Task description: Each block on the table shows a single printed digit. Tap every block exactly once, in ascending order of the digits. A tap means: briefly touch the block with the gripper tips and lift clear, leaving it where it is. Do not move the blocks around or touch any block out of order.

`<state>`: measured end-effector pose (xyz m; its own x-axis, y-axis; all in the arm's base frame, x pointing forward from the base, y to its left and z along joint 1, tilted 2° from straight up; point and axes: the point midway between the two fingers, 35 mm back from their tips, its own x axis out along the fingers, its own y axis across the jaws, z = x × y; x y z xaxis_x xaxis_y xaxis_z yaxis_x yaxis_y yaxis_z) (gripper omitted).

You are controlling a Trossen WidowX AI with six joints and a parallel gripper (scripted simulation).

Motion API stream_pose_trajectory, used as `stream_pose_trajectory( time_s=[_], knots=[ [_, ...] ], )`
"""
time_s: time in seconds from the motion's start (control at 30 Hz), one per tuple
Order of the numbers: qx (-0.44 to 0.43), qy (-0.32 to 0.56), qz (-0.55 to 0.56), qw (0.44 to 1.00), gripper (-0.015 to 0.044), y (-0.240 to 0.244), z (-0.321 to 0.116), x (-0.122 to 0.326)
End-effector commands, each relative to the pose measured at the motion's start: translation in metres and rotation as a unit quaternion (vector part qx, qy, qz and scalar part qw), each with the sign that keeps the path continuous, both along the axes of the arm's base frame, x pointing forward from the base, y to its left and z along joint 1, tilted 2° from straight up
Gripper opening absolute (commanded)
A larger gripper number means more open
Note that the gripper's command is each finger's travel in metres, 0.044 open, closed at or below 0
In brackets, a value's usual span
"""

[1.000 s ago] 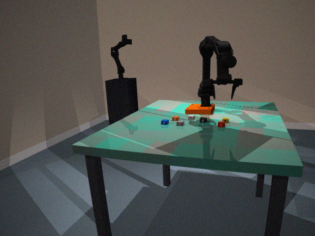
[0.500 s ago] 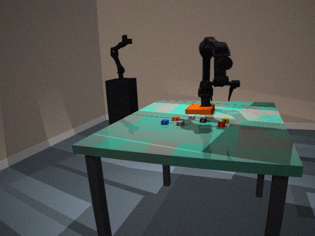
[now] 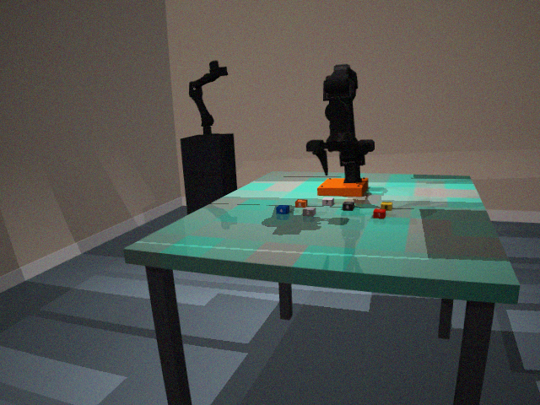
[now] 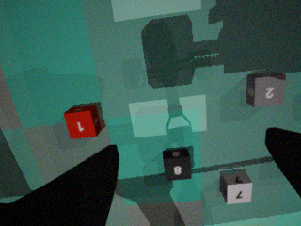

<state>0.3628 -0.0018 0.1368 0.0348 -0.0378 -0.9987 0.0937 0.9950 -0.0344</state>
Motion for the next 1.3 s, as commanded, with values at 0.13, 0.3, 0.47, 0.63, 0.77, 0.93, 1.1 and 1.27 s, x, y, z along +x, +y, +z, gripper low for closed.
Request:
stream_pose_trajectory(
  time_s=[0.13, 0.3, 0.47, 0.63, 0.77, 0.93, 1.1, 1.27],
  knots=[
    [-0.005, -0.002, -0.002, 1.0, 0.04, -0.089, 0.006, -0.013],
    [-0.005, -0.002, -0.002, 1.0, 0.04, -0.089, 0.006, -0.013],
    [-0.005, -0.002, -0.002, 1.0, 0.04, -0.089, 0.006, -0.013],
    [-0.005, -0.002, -0.002, 1.0, 0.04, -0.089, 0.006, -0.013],
    [-0.005, -0.002, -0.002, 1.0, 0.04, -0.089, 0.006, -0.013],
    [-0.006, -0.002, -0.002, 1.0, 0.04, -0.115, 0.007, -0.014],
    [-0.009, -0.001, -0.002, 1.0, 0.04, -0.177, 0.01, -0.026],
    [-0.009, -0.001, -0.002, 1.0, 0.04, -0.177, 0.01, -0.026]
  ],
)
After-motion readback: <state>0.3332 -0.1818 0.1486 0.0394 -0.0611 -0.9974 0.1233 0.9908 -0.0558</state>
